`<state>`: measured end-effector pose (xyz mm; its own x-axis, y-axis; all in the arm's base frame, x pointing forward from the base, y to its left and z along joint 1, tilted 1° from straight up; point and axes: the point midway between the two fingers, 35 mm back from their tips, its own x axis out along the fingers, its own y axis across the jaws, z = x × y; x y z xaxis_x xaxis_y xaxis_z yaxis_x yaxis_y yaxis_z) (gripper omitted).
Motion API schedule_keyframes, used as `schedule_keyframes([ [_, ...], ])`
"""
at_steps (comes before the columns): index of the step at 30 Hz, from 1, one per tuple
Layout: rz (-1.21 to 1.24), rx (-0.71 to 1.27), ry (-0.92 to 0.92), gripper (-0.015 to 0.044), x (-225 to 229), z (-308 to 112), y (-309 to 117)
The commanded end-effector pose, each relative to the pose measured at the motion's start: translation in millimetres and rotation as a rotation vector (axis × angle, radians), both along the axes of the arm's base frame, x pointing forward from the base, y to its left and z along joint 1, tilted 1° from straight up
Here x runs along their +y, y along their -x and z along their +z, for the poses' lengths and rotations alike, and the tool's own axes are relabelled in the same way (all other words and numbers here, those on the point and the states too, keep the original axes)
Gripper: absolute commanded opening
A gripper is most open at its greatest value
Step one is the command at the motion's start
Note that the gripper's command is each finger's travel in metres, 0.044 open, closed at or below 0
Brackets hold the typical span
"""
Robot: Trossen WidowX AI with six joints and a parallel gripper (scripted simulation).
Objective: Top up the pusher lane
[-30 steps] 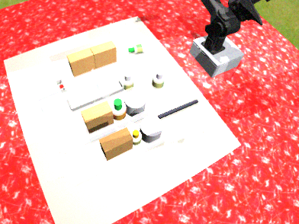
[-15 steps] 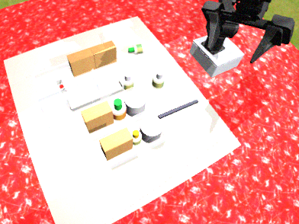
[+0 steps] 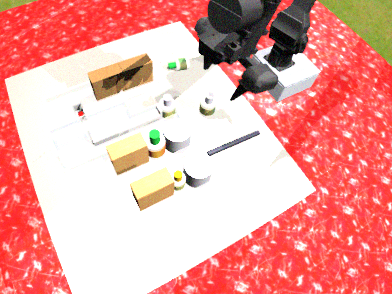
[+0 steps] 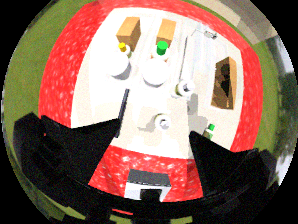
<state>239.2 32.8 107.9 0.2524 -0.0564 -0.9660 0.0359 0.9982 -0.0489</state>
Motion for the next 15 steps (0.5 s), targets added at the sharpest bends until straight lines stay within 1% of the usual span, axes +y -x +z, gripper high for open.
schedule_keyframes([
  [1, -0.056, 0.201, -0.039, 0.044, -28, -22, 5],
  [3, -0.064, 0.235, -0.051, 0.044, -32, -26, 5],
  [8, -0.064, 0.235, -0.051, 0.044, -32, -26, 5],
  [9, -0.064, 0.235, -0.051, 0.044, -32, -29, 4],
  [12, -0.064, 0.235, -0.051, 0.044, -32, -58, 3],
  [15, -0.064, 0.235, -0.051, 0.044, -31, -61, 3],
])
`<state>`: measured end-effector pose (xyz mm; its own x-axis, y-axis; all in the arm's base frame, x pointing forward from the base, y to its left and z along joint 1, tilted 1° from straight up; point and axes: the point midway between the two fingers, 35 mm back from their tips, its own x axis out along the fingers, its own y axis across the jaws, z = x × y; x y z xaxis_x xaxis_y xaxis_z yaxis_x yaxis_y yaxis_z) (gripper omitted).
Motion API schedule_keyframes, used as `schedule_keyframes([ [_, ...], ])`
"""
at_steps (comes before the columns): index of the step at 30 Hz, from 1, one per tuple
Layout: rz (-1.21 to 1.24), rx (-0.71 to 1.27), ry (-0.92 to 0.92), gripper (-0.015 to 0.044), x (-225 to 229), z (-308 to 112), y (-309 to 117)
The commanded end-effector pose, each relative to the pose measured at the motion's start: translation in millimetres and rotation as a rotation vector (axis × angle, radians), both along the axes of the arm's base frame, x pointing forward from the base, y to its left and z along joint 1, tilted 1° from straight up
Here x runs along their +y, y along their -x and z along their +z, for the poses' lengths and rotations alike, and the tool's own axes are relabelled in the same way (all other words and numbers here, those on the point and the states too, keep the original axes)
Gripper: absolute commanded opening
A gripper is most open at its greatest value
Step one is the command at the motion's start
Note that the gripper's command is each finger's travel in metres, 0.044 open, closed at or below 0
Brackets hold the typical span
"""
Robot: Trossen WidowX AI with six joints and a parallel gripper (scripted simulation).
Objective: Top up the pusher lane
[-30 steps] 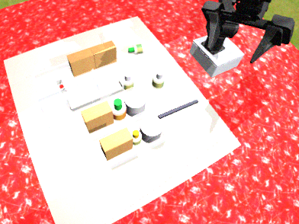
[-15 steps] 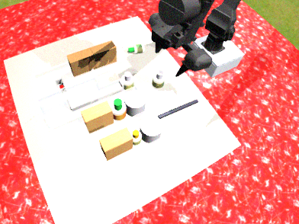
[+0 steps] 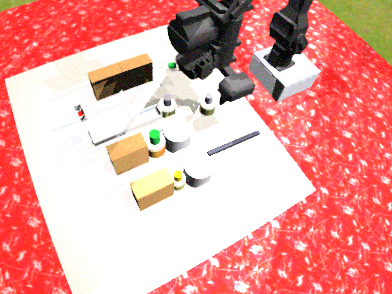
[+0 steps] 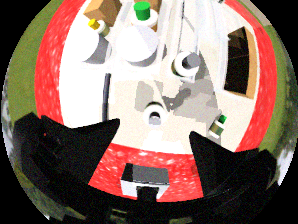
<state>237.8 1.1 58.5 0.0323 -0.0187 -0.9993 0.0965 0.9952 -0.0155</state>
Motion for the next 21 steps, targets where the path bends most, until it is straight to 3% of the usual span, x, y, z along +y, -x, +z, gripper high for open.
schedule_keyframes([
  [1, 0.003, 0.015, -0.004, 0.044, 0, -11, 2],
  [21, 0.003, 0.015, -0.004, 0.044, 1, -42, 0],
])
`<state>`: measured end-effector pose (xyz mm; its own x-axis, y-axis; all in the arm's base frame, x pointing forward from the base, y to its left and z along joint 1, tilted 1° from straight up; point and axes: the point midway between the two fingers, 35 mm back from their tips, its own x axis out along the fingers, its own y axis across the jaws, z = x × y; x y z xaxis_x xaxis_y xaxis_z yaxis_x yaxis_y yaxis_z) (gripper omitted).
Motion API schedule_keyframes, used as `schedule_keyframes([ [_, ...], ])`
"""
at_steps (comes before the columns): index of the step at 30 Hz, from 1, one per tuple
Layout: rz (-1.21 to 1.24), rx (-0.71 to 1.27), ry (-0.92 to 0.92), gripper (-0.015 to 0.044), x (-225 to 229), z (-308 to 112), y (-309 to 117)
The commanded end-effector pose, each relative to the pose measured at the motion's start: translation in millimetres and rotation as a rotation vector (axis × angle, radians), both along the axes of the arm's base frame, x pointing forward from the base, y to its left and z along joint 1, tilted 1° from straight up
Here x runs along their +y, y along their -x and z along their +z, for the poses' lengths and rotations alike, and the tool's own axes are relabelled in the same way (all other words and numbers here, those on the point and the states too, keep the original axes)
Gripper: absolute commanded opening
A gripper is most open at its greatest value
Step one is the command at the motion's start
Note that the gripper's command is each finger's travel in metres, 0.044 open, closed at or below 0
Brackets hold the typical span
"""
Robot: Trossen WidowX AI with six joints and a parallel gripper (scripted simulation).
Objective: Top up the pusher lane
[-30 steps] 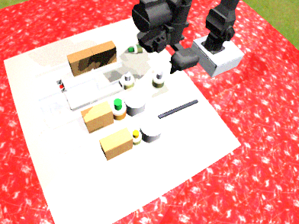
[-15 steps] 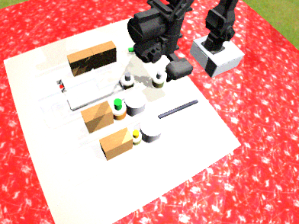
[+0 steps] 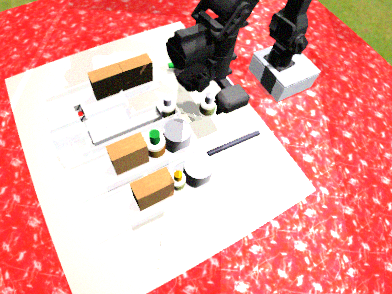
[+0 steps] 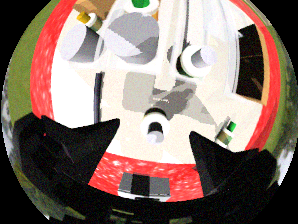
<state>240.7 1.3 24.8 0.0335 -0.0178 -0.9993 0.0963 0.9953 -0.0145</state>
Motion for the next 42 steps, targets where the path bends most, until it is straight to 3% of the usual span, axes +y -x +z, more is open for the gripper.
schedule_keyframes([
  [1, 0.003, 0.016, -0.003, 0.044, 0, -10, 2],
  [11, 0.003, 0.016, -0.003, 0.044, 0, -24, 3],
  [21, 0.003, 0.016, -0.003, 0.0177, 0, -24, 3],
  [28, 0.003, 0.016, -0.003, 0.0131, 0, -24, 3],
  [33, -0.003, 0.016, 0.001, 0.0, -1, -17, 1],
  [42, -0.016, 0.016, 0.008, 0.0, -2, 31, -6],
])
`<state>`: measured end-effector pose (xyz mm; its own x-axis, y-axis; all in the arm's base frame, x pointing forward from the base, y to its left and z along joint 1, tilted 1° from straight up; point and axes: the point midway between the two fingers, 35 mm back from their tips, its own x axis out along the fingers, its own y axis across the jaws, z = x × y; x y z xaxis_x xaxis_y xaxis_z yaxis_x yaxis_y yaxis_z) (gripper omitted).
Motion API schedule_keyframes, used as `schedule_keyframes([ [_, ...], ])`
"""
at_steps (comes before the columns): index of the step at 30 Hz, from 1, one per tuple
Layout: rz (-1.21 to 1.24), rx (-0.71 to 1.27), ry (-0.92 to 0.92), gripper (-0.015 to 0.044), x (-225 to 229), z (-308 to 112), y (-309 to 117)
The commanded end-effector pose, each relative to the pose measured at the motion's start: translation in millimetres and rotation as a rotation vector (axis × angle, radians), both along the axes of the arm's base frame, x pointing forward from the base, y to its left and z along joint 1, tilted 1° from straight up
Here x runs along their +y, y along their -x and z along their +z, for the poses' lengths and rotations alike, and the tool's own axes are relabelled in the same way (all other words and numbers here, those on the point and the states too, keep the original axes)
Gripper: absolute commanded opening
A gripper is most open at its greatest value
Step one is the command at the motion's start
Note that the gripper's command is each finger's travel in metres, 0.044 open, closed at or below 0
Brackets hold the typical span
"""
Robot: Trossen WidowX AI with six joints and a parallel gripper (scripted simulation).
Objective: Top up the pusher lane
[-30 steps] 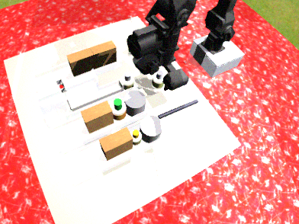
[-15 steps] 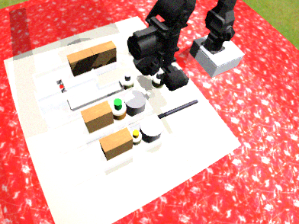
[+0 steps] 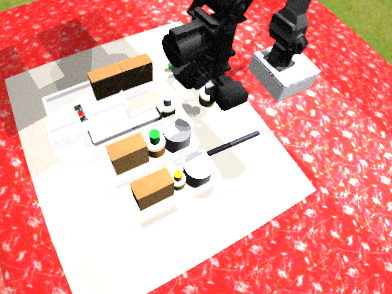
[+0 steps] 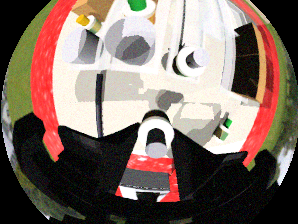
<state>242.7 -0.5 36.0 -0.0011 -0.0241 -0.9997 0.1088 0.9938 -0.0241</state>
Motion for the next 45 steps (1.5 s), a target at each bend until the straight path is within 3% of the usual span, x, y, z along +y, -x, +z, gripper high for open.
schedule_keyframes([
  [1, 0.0, -0.019, 0.001, 0.0, 0, 25, -4],
  [8, 0.015, -0.019, -0.008, 0.0, 1, 67, -1],
  [13, 0.016, -0.019, -0.009, 0.0, 0, 70, -1],
  [26, 0.006, -0.022, -0.006, 0.0, -34, 21, -39],
  [45, 0.005, -0.022, -0.006, 0.0, -35, -3, -41],
])
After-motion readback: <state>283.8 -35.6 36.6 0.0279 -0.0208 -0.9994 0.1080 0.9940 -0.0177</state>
